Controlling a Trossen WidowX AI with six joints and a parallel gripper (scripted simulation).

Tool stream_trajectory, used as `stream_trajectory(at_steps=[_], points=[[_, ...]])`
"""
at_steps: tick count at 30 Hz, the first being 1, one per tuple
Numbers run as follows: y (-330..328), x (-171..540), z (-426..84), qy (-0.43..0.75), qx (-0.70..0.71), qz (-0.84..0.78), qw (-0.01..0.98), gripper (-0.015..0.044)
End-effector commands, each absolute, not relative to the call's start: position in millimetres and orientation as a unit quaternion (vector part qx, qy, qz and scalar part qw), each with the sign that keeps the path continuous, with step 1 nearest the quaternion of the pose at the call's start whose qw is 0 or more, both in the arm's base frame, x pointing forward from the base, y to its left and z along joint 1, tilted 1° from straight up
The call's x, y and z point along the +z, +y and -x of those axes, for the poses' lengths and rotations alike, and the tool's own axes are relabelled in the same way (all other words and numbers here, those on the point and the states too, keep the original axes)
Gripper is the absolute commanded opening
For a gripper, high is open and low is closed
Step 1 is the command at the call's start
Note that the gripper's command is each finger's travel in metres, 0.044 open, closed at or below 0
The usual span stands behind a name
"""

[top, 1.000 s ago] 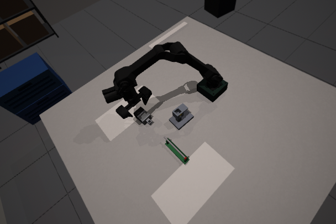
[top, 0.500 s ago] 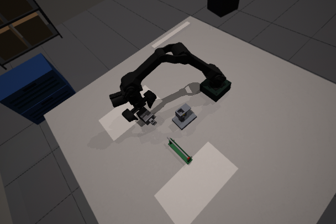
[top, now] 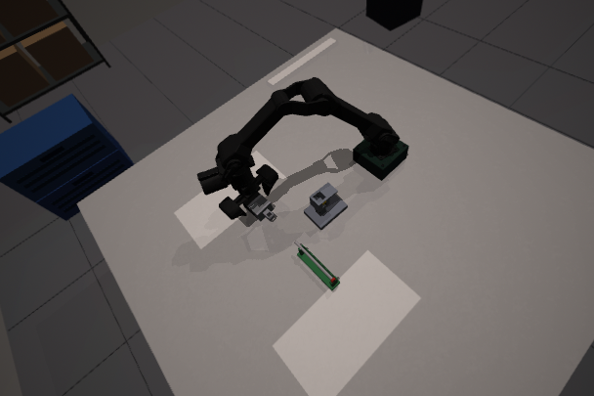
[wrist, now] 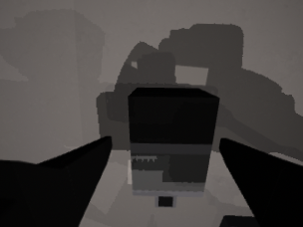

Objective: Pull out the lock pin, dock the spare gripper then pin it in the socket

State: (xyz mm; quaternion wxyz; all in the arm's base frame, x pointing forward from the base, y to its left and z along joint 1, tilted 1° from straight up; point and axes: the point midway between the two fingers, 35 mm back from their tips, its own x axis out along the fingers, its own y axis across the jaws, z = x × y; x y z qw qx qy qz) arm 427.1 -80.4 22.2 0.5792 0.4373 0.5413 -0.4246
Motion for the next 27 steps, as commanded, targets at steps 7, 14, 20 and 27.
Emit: stream_trajectory(at_steps=[7, 14, 20, 27], points=[[-81.8, 4.8, -426.3, 0.54, -0.427, -0.436, 0.58, 0.044], [-81.9, 0.8, -426.1, 0.54, -0.427, -0.436, 0.58, 0.0387], [-81.9, 0.8, -426.1, 0.54, -0.427, -0.436, 0.58, 0.025], [-81.9, 0.8, -426.1, 0.54, -0.427, -0.436, 0.58, 0.0203]])
